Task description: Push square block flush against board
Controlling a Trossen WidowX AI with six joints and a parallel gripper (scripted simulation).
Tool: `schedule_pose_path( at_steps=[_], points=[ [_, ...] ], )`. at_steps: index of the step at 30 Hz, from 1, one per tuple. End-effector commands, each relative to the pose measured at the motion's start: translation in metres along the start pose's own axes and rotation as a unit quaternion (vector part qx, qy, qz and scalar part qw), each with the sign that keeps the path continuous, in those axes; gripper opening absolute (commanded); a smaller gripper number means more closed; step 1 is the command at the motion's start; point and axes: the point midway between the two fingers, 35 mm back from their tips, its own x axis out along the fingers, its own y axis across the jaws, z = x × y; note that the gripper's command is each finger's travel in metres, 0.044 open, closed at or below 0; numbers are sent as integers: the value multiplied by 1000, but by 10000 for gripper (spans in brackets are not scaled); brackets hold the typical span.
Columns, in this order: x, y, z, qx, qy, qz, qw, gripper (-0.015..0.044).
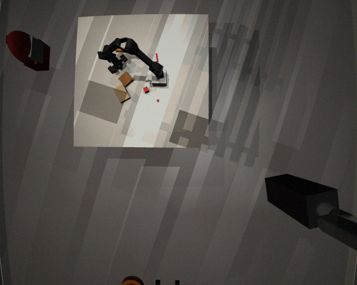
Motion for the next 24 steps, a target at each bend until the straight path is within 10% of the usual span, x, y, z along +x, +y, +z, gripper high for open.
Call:
schedule_pose_path(
  at_steps=[1, 24],
  points=[
    [-32, 3, 5, 0, -16, 11, 1000, 0],
    [24, 1, -22, 6, -14, 11, 1000, 0]
  ],
)
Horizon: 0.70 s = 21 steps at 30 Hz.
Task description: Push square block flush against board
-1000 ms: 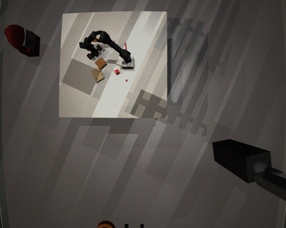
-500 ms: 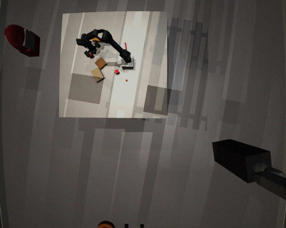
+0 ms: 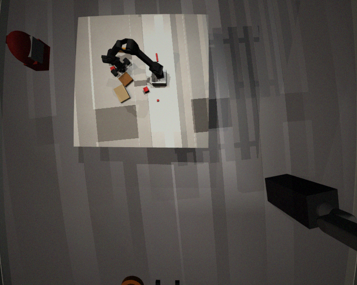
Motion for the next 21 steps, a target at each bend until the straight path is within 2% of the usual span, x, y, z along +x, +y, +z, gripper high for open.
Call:
schedule_pose_path(
  at_steps=[1, 21],
  points=[
    [1, 1, 1, 2, -6, 5, 1000, 0],
    [1, 3, -12, 2, -5, 5, 1000, 0]
  ],
)
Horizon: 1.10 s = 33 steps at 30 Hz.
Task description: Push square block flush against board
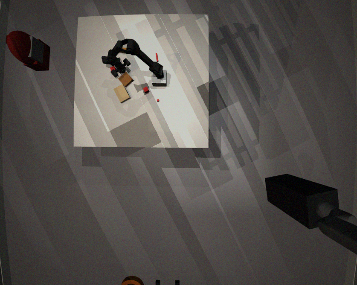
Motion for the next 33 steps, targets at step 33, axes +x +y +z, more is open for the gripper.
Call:
schedule_pose_path(
  at_steps=[33],
  points=[
    [1, 2, -3, 1, 2, -1, 1000, 0]
  ],
)
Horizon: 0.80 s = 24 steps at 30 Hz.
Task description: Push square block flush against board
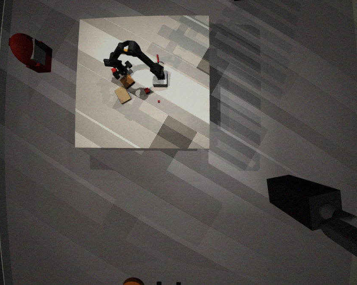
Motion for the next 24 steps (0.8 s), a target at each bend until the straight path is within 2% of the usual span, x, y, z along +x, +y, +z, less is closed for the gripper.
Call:
schedule_pose_path(
  at_steps=[1, 24],
  points=[
    [-2, 2, 9, -1, -2, 3, 1000, 0],
    [-4, 1, 39, 1, -3, 1, 1000, 0]
  ],
)
